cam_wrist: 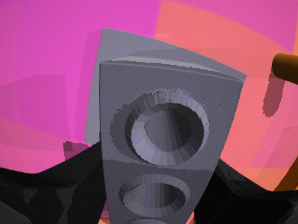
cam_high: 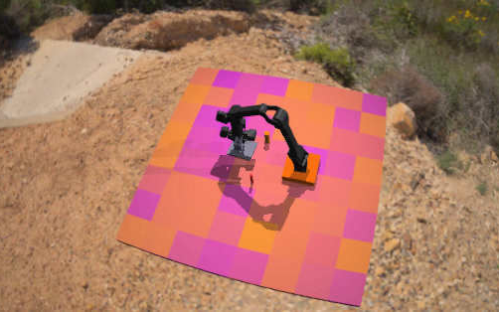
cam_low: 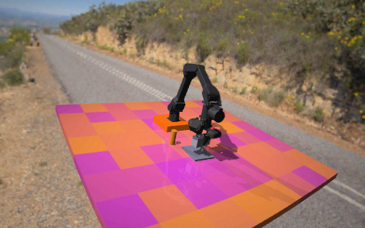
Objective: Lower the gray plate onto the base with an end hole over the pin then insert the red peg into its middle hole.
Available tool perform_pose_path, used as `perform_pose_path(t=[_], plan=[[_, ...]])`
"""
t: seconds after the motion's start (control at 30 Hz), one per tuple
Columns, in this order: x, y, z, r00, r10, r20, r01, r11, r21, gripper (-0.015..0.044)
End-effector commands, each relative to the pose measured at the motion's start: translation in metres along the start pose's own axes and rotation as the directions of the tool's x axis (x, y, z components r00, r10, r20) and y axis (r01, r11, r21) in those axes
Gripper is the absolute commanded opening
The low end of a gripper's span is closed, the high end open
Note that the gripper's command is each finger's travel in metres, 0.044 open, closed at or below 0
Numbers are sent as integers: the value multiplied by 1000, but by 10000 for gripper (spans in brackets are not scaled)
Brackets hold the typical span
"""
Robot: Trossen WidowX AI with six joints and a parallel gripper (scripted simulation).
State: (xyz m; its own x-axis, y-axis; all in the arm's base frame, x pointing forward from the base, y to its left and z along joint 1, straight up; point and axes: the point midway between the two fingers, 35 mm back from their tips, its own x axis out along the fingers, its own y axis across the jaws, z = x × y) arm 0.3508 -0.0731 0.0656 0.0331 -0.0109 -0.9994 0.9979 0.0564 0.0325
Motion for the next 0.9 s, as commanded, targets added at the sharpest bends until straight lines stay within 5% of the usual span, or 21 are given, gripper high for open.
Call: perform_pose_path(t=[0.0,0.87], plan=[[7,-1,0,1000,-4,1,4,1000,-6,0],[40,-1,0,1000,-5,1,5,1000,-6,0]])
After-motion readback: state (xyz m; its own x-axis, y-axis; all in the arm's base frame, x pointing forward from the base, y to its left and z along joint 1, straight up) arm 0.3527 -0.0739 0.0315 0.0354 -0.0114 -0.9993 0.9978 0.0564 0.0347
